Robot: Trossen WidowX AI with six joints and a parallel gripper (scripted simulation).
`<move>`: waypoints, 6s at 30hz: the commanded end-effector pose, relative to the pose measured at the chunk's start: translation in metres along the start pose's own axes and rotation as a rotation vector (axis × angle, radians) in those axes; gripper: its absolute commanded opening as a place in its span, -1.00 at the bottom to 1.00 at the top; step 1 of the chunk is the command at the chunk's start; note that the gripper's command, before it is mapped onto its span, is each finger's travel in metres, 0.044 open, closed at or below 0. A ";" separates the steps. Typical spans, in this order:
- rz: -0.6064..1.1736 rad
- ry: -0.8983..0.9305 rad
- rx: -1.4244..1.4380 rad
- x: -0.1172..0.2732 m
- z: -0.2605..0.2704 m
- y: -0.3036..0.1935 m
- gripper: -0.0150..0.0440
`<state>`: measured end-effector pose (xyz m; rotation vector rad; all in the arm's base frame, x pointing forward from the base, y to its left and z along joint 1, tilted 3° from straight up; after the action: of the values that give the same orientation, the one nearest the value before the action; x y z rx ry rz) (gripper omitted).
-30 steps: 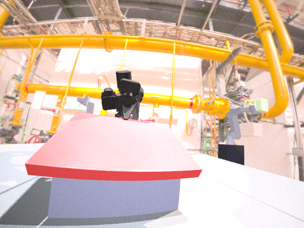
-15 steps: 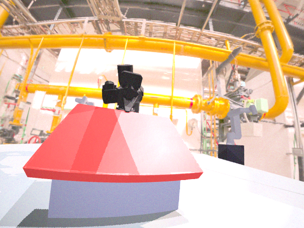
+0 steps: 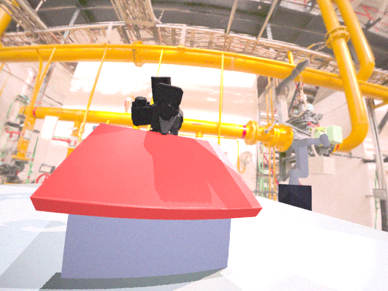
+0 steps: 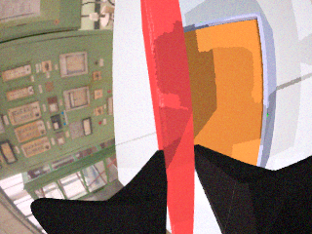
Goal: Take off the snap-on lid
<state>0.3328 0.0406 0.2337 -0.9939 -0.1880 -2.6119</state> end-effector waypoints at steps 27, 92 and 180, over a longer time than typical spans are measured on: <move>-0.004 0.014 0.000 0.028 0.033 -0.001 -0.49; 0.005 0.012 -0.009 0.038 0.016 -0.115 -0.49; 0.016 0.008 -0.022 0.053 -0.006 -0.273 -0.49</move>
<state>0.1933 0.2802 0.2646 -0.9963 -0.1564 -2.5991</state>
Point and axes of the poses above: the point midway between the two fingers, 35 mm back from their tips, its own x axis back along the fingers, its own z axis across the jaws, y = z × x, the point moved 9 cm from there along x, back along the fingers, and after that the axes turned 3 degrees about -x, right-handed, at the moved point
